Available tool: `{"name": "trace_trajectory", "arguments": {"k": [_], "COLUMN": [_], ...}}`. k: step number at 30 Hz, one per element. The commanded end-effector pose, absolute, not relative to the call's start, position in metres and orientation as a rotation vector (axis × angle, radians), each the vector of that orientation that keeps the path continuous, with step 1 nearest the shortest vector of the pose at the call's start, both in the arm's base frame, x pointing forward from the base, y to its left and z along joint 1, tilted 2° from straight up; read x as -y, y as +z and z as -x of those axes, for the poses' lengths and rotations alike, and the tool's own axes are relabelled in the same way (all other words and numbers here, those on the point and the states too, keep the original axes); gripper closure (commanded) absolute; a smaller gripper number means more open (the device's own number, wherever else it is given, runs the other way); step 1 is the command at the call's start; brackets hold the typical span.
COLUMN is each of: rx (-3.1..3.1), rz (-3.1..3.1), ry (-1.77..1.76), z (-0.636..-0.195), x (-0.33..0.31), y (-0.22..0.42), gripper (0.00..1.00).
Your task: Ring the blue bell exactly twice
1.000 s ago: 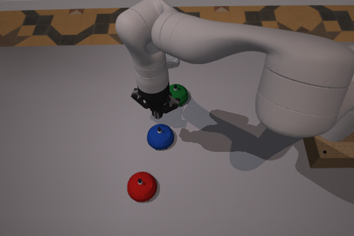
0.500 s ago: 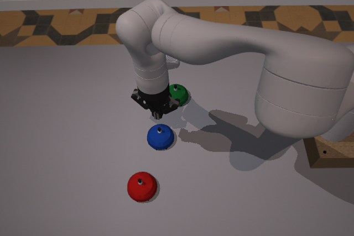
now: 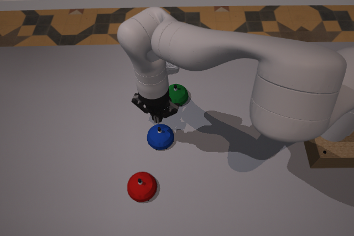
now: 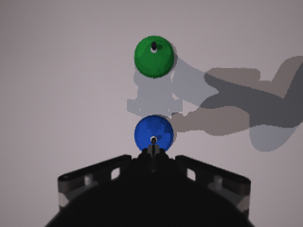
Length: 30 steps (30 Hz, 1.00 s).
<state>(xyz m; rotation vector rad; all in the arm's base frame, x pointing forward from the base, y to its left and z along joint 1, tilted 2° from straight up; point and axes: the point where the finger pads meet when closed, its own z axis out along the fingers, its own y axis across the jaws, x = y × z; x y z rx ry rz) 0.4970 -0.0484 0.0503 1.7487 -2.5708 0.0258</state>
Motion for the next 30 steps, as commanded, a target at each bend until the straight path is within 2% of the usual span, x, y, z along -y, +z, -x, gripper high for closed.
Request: {"name": "trace_trajectory", "arguments": {"k": [1,30], "rx": [2.57,2.57], "rz": [-1.744,-1.744], "ry": [0.026,0.026], "z": [-0.496,-0.497], "x": [0.05,0.051], "y": [0.048,0.012], "gripper": [1.0,1.0]}}
